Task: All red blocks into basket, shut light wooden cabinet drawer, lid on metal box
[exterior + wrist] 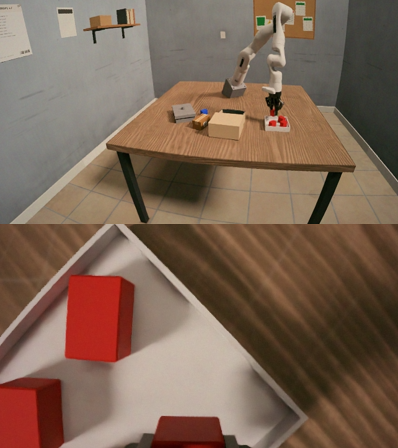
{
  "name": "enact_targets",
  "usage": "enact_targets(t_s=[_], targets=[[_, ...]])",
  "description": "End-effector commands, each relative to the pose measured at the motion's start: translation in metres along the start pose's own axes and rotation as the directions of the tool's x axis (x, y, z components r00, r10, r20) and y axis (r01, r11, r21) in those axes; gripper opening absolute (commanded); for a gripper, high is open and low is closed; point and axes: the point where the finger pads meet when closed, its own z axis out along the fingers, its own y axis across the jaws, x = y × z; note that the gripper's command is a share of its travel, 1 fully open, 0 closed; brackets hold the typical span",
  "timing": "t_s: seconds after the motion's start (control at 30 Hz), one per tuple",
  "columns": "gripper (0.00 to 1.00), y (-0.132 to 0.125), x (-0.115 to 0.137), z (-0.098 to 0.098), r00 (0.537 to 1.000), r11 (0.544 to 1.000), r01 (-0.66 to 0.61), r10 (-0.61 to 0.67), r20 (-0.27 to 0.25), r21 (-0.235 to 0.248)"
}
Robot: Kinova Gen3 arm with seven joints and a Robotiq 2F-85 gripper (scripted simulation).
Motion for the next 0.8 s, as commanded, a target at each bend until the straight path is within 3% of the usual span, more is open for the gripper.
enact_targets(t_s=[0.0,0.77], targets=[[0.1,0.007,0.009,0.011,1.0,1.0,-0.007,0.007,-0.014,-0.01],[0.1,0.005,0.01,0.037,1.0,1.0,-0.006,0.006,-0.015,-0.007]])
